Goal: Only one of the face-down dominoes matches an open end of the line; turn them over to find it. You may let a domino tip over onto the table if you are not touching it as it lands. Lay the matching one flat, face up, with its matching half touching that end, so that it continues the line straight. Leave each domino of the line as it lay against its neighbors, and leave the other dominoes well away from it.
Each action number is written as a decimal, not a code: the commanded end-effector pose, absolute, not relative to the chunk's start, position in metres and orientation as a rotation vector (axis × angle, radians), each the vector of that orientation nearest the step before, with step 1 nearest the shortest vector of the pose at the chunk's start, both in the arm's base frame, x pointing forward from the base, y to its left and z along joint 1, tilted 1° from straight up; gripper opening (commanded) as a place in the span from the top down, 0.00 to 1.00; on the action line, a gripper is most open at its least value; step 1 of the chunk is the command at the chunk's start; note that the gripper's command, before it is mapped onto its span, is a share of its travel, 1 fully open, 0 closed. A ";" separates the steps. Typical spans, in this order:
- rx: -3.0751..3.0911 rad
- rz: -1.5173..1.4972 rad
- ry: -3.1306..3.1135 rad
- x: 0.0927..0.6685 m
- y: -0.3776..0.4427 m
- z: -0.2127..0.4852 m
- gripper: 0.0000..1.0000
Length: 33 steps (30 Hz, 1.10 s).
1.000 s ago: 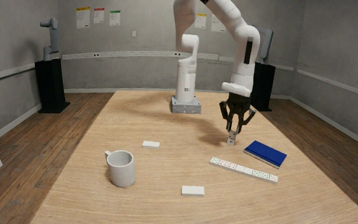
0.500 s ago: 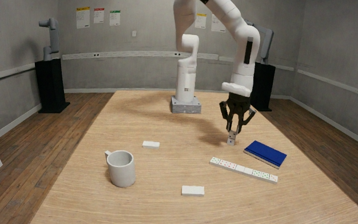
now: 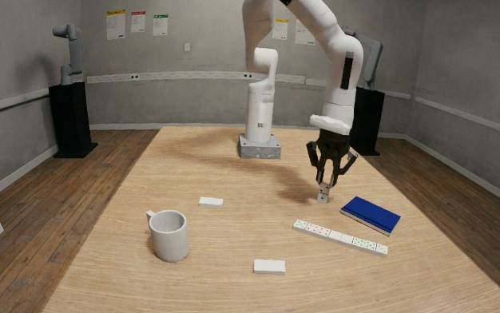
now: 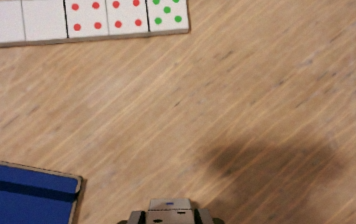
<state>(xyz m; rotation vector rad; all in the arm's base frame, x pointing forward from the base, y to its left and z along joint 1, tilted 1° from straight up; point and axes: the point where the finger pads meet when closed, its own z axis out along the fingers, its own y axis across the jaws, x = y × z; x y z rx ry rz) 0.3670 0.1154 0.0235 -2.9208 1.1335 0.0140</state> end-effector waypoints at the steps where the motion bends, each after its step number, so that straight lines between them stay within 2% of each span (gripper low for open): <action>1: -2.919 0.012 1.130 0.366 0.117 0.022 0.65; 33: -2.928 -0.028 1.134 0.365 0.118 0.022 0.65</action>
